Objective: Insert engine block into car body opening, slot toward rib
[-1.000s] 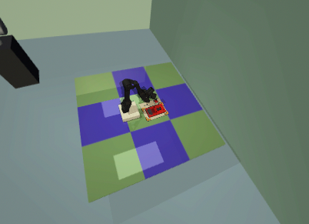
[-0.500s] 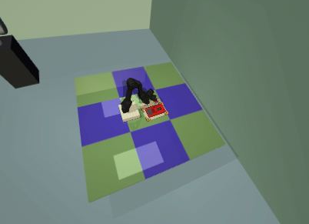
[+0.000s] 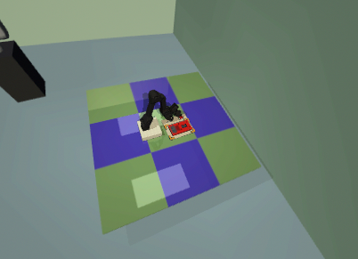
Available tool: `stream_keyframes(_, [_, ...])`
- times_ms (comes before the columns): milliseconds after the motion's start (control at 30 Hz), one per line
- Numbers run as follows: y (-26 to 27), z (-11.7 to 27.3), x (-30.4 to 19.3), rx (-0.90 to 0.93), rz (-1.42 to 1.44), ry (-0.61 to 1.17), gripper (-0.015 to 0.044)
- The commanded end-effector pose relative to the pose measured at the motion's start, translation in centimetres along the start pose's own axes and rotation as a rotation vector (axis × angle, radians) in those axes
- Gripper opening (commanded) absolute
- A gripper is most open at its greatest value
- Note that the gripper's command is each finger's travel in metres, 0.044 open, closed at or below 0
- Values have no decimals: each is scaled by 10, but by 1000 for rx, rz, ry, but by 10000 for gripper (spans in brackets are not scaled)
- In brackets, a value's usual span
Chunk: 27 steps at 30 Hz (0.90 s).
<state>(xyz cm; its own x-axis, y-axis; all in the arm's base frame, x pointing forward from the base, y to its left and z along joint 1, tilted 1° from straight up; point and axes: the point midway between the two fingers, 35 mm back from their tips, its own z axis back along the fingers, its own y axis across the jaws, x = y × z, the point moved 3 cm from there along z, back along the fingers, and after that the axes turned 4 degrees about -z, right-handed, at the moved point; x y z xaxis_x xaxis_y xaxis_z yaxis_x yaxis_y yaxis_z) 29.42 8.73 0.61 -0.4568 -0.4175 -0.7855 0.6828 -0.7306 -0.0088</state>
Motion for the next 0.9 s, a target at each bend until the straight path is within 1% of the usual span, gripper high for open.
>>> stream_keyframes(0, [0, 0, 0, 0, 0, -1, 236])
stream_keyframes(267, [0, 0, 0, 0, 0, -1, 440])
stream_keyframes(500, [0, 3, 0, -2, -4, -9, 440])
stream_keyframes(867, [0, 44, -5, -2, -7, -18, 440])
